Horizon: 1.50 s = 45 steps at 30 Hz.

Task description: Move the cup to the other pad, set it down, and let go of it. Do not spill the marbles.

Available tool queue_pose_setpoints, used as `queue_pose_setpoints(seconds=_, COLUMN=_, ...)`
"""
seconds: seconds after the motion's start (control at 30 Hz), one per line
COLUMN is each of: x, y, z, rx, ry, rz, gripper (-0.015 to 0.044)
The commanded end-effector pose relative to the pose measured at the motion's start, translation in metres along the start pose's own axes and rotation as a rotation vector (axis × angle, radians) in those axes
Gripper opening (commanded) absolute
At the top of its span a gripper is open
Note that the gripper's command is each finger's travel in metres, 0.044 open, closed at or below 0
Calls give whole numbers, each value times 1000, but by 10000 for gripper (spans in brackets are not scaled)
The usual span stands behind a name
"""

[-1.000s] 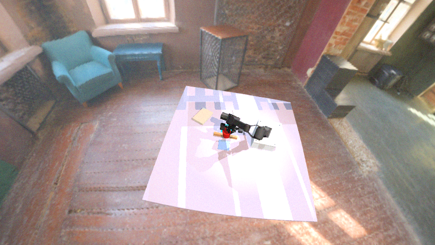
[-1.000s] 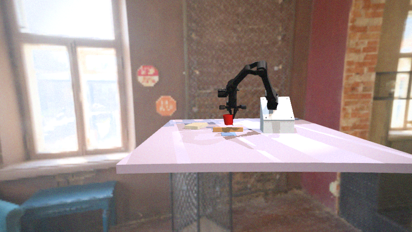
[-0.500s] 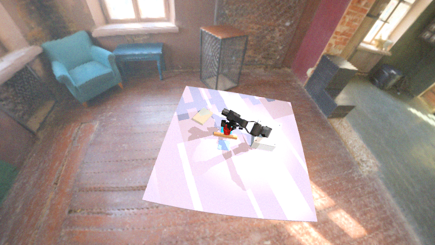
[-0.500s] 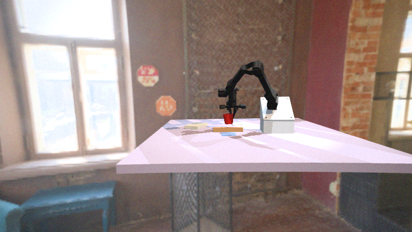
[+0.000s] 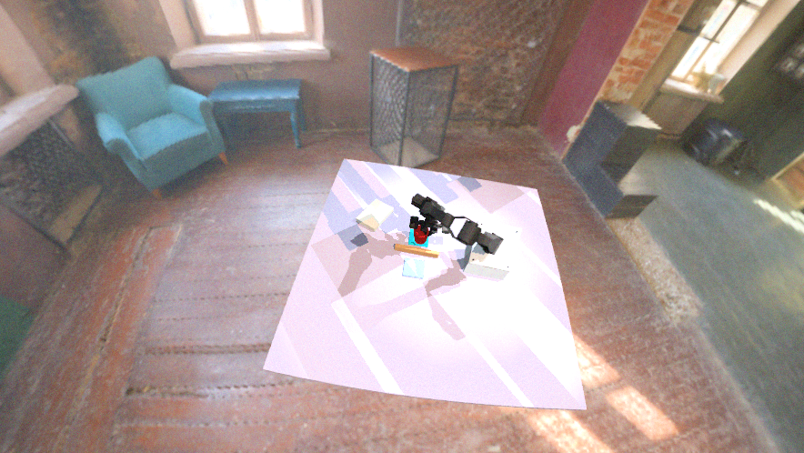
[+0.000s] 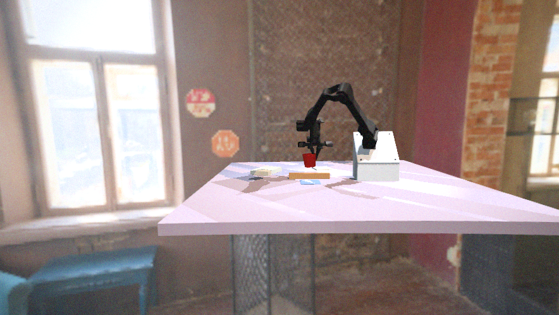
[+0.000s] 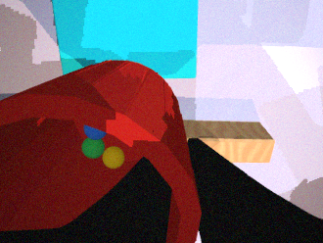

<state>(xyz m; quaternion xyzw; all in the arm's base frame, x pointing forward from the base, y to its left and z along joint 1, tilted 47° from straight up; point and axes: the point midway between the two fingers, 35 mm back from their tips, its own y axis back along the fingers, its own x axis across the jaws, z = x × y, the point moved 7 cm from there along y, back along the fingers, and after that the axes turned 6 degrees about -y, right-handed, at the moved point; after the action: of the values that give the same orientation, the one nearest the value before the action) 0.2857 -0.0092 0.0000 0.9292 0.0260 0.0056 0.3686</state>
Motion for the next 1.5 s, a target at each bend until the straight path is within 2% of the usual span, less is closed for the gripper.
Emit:
queue_pose_setpoints(seconds=0.0, x=2, y=2, z=10, rx=-6, ry=4, rz=2, gripper=0)
queue_pose_setpoints(seconds=0.63, x=5, y=4, z=51, rx=-8, ry=5, rz=3, gripper=0)
queue_pose_setpoints(seconds=1.47, x=6, y=-32, z=52, rx=-7, ry=5, rz=3, gripper=0)
